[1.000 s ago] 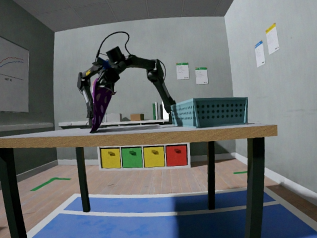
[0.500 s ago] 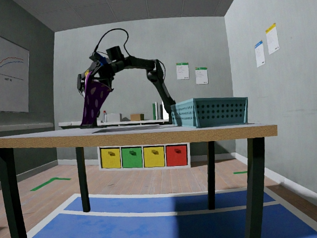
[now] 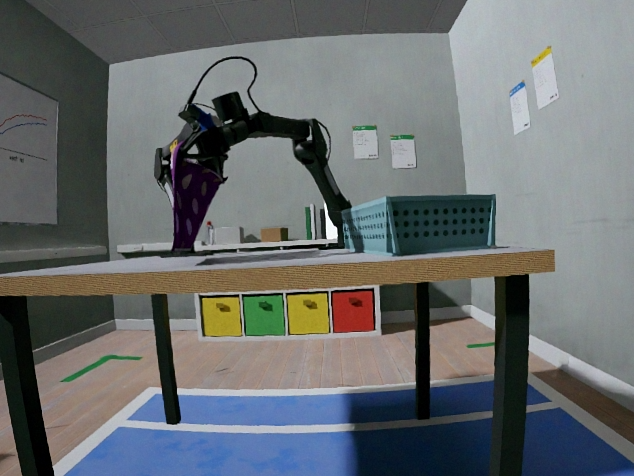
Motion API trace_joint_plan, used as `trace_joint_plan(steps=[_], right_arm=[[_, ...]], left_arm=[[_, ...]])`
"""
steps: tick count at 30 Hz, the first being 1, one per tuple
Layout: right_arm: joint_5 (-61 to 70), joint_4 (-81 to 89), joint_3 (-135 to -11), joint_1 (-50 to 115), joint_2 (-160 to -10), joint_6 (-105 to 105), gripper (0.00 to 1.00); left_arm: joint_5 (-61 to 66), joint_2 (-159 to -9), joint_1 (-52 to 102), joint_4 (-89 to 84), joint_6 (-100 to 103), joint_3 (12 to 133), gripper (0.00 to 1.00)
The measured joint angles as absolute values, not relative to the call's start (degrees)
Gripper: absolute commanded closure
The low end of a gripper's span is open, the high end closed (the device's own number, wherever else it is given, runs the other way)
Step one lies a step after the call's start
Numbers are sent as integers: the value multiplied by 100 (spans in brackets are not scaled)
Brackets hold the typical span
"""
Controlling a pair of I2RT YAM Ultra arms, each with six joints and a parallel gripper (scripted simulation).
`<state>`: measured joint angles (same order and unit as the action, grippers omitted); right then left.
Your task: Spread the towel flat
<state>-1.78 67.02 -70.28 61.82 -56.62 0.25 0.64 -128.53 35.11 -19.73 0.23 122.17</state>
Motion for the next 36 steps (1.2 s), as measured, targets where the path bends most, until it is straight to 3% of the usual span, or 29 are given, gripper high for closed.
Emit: trace_joint_plan(steps=[23, 36], right_arm=[[-169, 6700, -7026, 6088, -5736, 25, 100], [-117, 6261, -6416, 6154, -5664, 27, 100]], left_arm=[[64, -12766, 3540, -1918, 23, 12036, 100], [64, -12700, 3544, -1721, 21, 11592, 100]])
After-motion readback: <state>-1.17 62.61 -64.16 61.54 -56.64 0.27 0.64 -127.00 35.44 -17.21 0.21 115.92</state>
